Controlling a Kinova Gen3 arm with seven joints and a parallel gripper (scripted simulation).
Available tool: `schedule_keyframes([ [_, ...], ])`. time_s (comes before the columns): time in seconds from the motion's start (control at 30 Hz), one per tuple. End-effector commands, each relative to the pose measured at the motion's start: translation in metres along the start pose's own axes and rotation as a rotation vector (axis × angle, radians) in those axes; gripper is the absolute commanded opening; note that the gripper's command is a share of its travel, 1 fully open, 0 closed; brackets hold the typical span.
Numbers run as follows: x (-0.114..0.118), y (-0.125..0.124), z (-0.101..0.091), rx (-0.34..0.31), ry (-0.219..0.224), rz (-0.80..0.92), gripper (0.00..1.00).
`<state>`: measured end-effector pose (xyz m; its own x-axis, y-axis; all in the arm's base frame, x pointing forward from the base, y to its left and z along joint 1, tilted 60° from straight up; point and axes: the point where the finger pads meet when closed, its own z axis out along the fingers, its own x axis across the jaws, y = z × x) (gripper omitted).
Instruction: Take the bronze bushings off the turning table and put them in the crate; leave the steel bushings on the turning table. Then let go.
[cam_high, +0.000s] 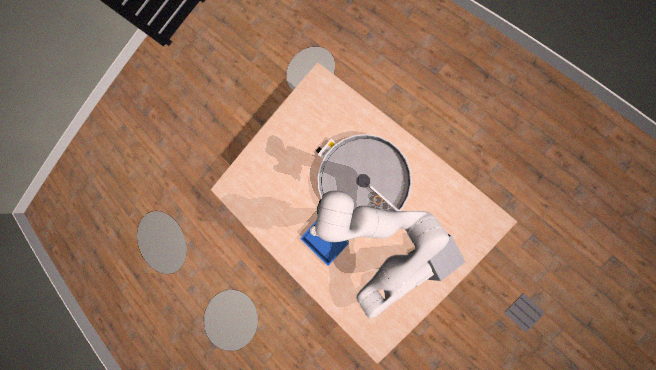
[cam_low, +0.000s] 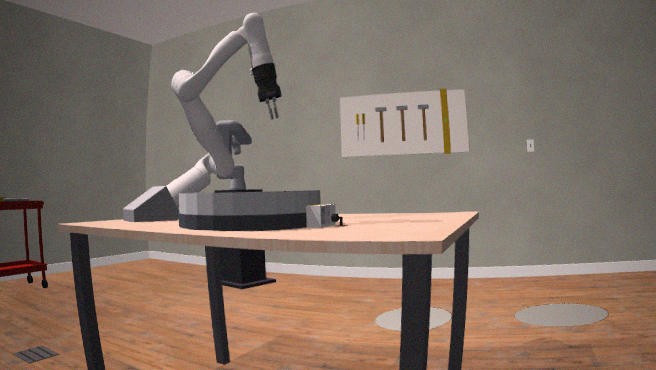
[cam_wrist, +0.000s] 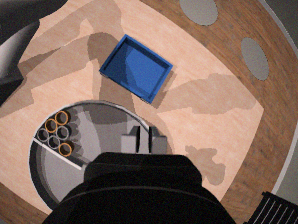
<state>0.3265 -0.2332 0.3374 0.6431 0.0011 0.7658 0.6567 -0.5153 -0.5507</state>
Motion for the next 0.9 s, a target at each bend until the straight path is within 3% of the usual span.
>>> schedule_keyframes([
  [0.0, -0.007, 0.001, -0.049, -0.004, -0.147, -0.177, 0.34],
  [0.13, -0.007, 0.001, -0.049, -0.004, -0.147, -0.177, 0.34],
  [0.17, -0.001, 0.000, -0.010, -0.002, -0.029, -0.035, 0.34],
  [0.3, -0.007, 0.001, -0.049, -0.004, -0.147, -0.177, 0.34],
  [0.7, -0.007, 0.001, -0.049, -0.004, -0.147, -0.177, 0.34],
  [0.73, -0.001, 0.000, -0.010, -0.003, -0.045, -0.001, 0.34],
  [0.87, -0.007, 0.001, -0.049, -0.012, -0.230, -0.007, 0.34],
])
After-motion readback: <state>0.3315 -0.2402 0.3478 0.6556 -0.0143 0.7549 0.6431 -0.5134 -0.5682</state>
